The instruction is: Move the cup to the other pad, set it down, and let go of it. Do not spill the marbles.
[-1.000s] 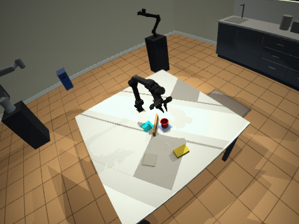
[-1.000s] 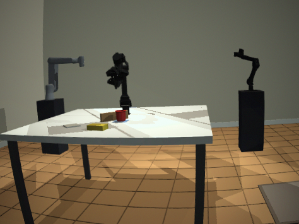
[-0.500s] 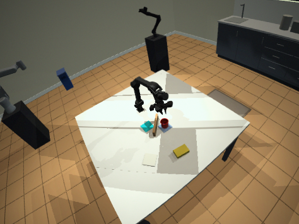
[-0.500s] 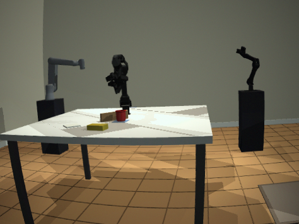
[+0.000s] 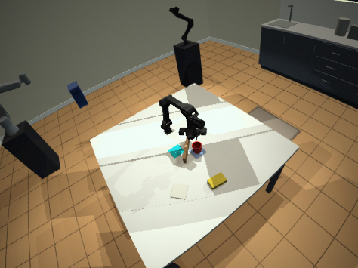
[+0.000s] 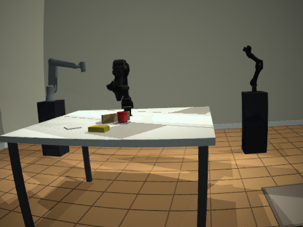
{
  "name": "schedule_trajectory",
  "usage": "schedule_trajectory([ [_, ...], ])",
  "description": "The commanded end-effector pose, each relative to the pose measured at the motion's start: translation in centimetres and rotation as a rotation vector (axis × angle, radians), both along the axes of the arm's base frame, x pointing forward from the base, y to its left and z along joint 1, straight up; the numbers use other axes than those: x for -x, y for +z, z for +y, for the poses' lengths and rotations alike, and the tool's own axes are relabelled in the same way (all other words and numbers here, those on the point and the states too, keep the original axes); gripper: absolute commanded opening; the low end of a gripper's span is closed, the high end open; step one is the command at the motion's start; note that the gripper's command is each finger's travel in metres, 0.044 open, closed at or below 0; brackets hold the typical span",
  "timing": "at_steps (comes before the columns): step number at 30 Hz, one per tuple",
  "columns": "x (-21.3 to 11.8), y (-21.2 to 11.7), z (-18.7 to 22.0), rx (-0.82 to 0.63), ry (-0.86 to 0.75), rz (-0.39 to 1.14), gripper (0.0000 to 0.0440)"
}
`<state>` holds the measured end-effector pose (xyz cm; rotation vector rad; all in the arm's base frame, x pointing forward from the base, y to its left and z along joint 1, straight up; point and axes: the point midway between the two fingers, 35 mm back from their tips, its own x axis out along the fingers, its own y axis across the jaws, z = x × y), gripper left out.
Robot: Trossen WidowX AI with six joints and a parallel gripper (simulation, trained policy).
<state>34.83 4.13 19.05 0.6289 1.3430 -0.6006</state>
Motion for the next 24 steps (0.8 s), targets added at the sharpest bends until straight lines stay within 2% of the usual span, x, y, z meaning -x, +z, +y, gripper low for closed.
schedule_trajectory([
  [1, 0.3, -1.2, -0.3, 0.021, -0.010, 0.054, 0.0133],
  [24, 1.7, -9.3, -0.9, 0.073, -0.010, 0.225, 0.0167],
])
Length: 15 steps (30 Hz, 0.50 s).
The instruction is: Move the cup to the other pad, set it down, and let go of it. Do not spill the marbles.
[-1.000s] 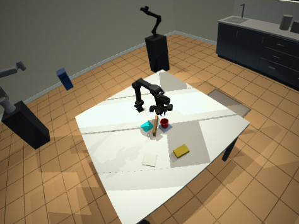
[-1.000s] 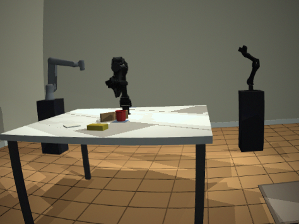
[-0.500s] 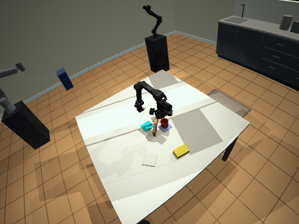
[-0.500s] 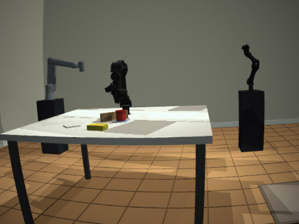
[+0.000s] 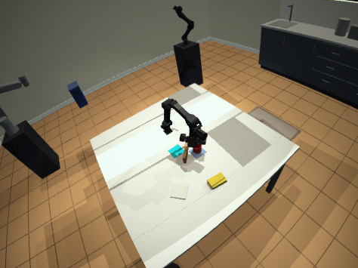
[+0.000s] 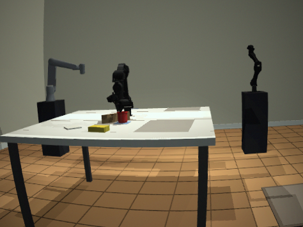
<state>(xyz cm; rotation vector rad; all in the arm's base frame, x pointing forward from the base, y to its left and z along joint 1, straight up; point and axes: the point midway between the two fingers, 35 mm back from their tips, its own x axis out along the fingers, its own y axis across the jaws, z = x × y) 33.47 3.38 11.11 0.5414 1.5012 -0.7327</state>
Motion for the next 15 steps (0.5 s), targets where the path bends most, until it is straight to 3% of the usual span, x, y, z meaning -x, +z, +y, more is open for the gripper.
schedule_trajectory([
  [1, 0.4, -1.8, -0.1, 0.010, 0.013, 0.029, 0.0167],
  [8, 0.9, -4.8, 0.1, 0.002, 0.059, 0.060, 0.0167],
  [15, 1.3, -6.0, 0.0, 0.002, 0.119, 0.070, 0.0020],
])
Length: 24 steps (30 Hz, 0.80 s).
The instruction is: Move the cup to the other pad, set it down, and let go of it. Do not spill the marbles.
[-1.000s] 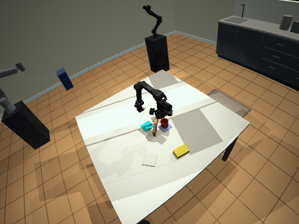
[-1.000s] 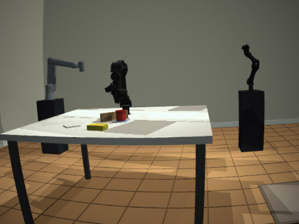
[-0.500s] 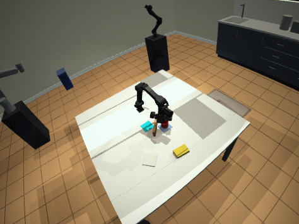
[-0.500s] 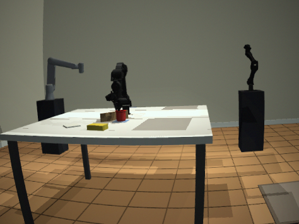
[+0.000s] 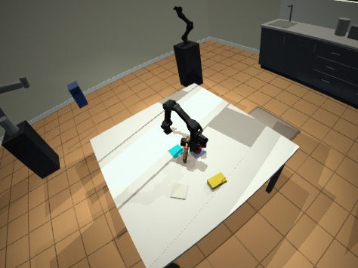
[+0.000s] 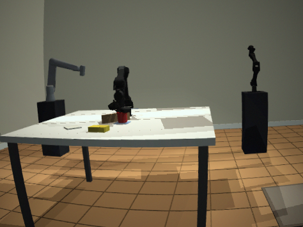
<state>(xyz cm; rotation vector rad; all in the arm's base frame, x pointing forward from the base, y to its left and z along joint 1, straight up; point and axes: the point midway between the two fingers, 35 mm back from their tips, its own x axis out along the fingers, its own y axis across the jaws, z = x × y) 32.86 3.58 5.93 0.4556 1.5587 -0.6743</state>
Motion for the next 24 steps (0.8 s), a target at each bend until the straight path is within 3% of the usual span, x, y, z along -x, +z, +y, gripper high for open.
schedule_trajectory([
  [1, 0.7, -0.8, -0.2, 0.006, 0.030, 0.024, 0.0016],
  [24, 1.7, 3.0, -1.0, 0.003, -0.020, 0.001, 0.0033],
])
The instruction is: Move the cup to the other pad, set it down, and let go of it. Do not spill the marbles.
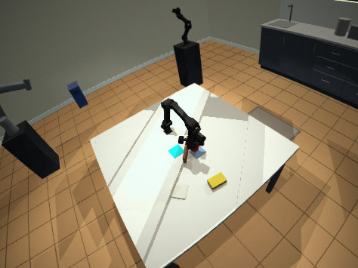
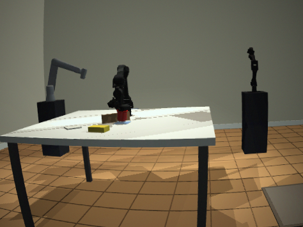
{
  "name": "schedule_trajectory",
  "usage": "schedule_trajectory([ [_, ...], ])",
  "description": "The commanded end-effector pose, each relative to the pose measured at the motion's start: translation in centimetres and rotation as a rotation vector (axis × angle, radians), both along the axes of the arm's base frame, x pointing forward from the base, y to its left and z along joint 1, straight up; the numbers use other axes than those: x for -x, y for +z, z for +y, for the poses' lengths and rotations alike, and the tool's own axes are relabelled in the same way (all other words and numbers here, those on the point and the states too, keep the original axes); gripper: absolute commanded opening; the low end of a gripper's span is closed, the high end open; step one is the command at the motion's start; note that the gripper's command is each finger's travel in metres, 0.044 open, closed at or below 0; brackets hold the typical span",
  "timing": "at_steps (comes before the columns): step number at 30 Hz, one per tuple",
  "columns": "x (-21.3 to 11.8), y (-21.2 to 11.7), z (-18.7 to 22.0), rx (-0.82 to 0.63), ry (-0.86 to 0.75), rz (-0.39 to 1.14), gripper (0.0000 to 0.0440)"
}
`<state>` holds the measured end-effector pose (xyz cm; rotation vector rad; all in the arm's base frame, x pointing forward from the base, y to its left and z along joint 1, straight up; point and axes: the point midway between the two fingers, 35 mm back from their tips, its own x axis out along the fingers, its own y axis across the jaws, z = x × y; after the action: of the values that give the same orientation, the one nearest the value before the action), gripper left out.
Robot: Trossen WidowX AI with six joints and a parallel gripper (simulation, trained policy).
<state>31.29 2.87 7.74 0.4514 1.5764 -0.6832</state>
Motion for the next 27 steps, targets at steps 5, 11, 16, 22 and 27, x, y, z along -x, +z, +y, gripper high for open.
schedule_trajectory([
  [5, 0.6, 2.7, -0.7, -0.004, -0.051, -0.036, 0.0031],
  [11, 1.0, 4.5, -1.4, -0.012, -0.098, -0.062, 0.0021],
  [16, 1.2, 5.7, -2.1, -0.017, -0.140, -0.088, 0.0012],
  [22, 1.3, 6.7, -3.3, -0.019, -0.190, -0.122, 0.0004],
  [27, 1.3, 7.2, -4.3, -0.019, -0.230, -0.150, 0.0000],
])
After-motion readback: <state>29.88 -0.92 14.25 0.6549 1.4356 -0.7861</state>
